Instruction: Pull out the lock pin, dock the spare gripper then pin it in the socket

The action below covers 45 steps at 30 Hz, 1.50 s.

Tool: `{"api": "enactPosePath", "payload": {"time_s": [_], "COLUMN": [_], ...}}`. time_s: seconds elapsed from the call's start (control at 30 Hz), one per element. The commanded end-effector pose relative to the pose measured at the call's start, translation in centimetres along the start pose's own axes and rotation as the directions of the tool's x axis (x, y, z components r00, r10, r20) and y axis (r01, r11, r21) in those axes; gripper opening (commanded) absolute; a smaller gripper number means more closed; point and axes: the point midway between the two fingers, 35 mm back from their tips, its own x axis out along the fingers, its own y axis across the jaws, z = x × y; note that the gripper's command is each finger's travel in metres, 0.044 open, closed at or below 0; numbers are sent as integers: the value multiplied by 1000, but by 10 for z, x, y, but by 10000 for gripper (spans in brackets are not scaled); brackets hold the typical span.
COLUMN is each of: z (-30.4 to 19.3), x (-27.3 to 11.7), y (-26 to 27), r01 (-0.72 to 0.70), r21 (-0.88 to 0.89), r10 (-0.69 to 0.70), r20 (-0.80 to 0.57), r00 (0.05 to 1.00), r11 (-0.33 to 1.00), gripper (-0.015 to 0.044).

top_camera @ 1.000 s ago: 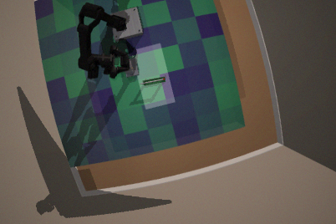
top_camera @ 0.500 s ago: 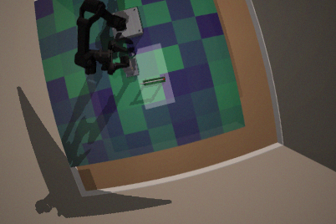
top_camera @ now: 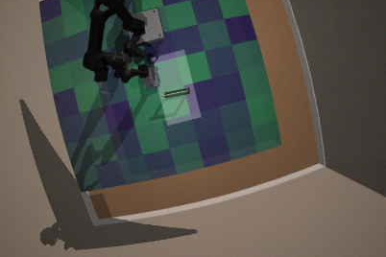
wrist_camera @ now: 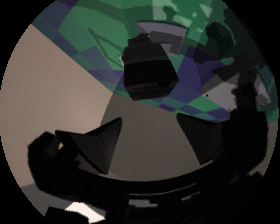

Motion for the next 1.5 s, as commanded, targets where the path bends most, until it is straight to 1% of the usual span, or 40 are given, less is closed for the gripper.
{"api": "enactPosePath", "payload": {"time_s": [0.0, 0.73, 0.83, 0.9, 1.03, 1.17, 1.3, 1.4, 1.47], "z": [-8, -41, -35, -38, -60, -88, -100, -101, -100], "x": [-3, -15, -12, -7, 24, 50, 64, 65, 66], "y": [4, 18, 14, 13, 8, 0, -3, -3, 0], "r01": [-11, -61, -50, -46, -41, -59, -53, -54, -42], "r21": [-2, -4, -2, -1, 0, -1, -4, -4, -34], "r10": [11, 61, 50, 46, 40, 59, 54, 54, 45], "r20": [18, 89, 80, 87, 105, 78, 97, 97, 110], "r00": [1000, 994, 996, 995, 994, 995, 994, 994, 993], "r11": [1000, 998, 999, 999, 999, 998, 999, 999, 999], "gripper": [440, 440, 440, 387, 282, 180, 180, 180, 180]}}
